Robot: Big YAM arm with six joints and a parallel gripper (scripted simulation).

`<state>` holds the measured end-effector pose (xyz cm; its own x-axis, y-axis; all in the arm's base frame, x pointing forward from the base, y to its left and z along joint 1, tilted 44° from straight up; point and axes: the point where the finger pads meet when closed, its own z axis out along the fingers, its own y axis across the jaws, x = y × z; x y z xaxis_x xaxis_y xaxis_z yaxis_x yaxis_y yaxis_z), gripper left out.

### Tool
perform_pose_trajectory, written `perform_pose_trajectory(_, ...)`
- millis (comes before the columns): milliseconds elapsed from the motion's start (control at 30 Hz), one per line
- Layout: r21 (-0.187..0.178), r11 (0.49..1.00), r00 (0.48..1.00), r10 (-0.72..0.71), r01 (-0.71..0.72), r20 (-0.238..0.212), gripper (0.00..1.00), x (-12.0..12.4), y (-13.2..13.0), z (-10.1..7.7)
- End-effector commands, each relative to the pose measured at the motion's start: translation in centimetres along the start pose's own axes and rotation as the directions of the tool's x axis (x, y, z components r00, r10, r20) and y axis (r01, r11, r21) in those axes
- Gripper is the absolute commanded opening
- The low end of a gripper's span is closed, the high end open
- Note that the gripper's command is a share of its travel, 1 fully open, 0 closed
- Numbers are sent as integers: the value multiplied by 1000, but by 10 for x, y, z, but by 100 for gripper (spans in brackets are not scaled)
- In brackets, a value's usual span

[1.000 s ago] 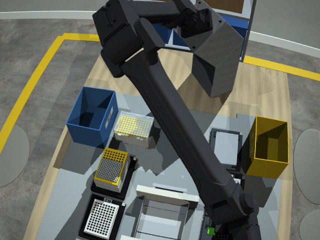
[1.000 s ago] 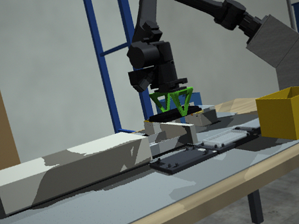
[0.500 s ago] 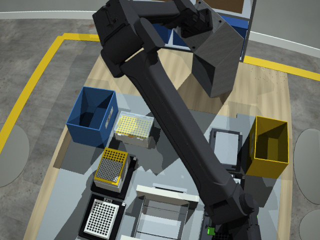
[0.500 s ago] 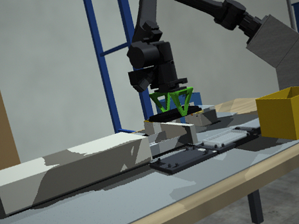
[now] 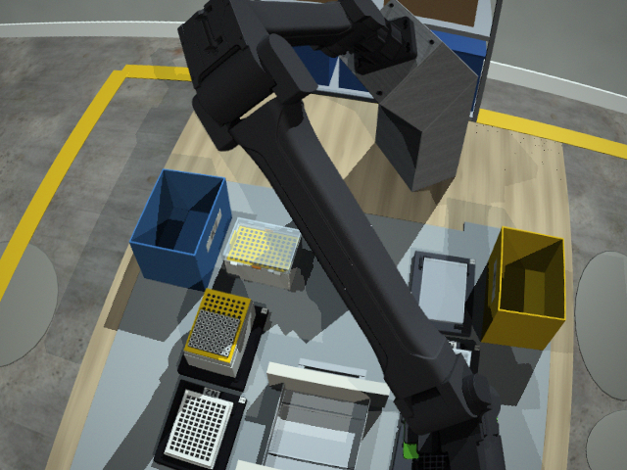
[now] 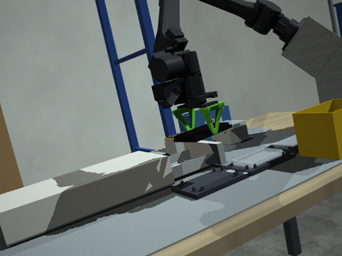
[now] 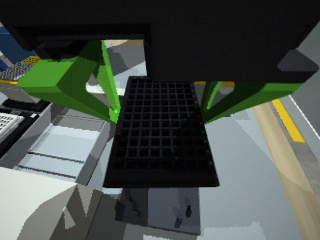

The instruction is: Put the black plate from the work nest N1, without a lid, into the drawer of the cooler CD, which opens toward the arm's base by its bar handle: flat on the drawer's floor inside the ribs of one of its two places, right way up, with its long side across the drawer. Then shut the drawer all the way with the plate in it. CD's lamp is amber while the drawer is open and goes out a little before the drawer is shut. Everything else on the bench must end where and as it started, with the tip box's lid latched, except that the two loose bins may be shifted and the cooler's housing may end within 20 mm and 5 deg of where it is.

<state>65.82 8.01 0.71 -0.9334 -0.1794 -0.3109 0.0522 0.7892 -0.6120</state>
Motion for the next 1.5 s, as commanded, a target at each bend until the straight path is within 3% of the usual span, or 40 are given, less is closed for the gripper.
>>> perform_pose_trajectory(0, -2, 994, 993, -106, 106, 55, 0, -22, -33, -24)
perform_pose_trajectory(100, 0, 990, 989, -139, 139, 55, 0, -21, -35, -23)
perform_pose_trajectory(133, -6, 984, 978, -176, 178, 111, 0, -40, -21, -50)
perform_pose_trajectory(200, -1, 964, 960, -266, 267, 83, 0, -20, -21, -41)
perform_pose_trajectory(267, 11, 953, 952, -302, 301, 53, 0, -16, -48, -23)
perform_pose_trajectory(467, 21, 874, 873, -485, 485, 50, 0, -10, -63, -23)
perform_pose_trajectory(600, 30, 791, 789, -612, 611, 64, 0, -8, -60, -32)
perform_pose_trajectory(667, 30, 791, 789, -612, 611, 64, 0, -8, -60, -32)
perform_pose_trajectory(700, 44, 787, 784, -617, 616, 70, 0, -20, -74, -33)
perform_pose_trajectory(733, 31, 760, 759, -650, 649, 44, 0, -5, -78, -22)
perform_pose_trajectory(933, 39, 615, 614, -788, 787, 37, 0, 1, -93, -22)
perform_pose_trajectory(1067, 53, 489, 487, -872, 871, 46, 0, 3, -90, -31)
perform_pose_trajectory(1167, 47, 415, 415, -910, 908, 25, 0, 8, -110, -21)
perform_pose_trajectory(1233, 47, 415, 415, -910, 908, 25, 0, 8, -110, -21)
perform_pose_trajectory(1267, 72, 403, 401, -915, 913, 34, 0, -7, -118, -29)
perform_pose_trajectory(1333, 51, 319, 318, -948, 947, 24, 0, 10, -115, -23)
perform_pose_trajectory(1467, 53, 190, 190, -982, 980, 15, 0, 14, -126, -22)
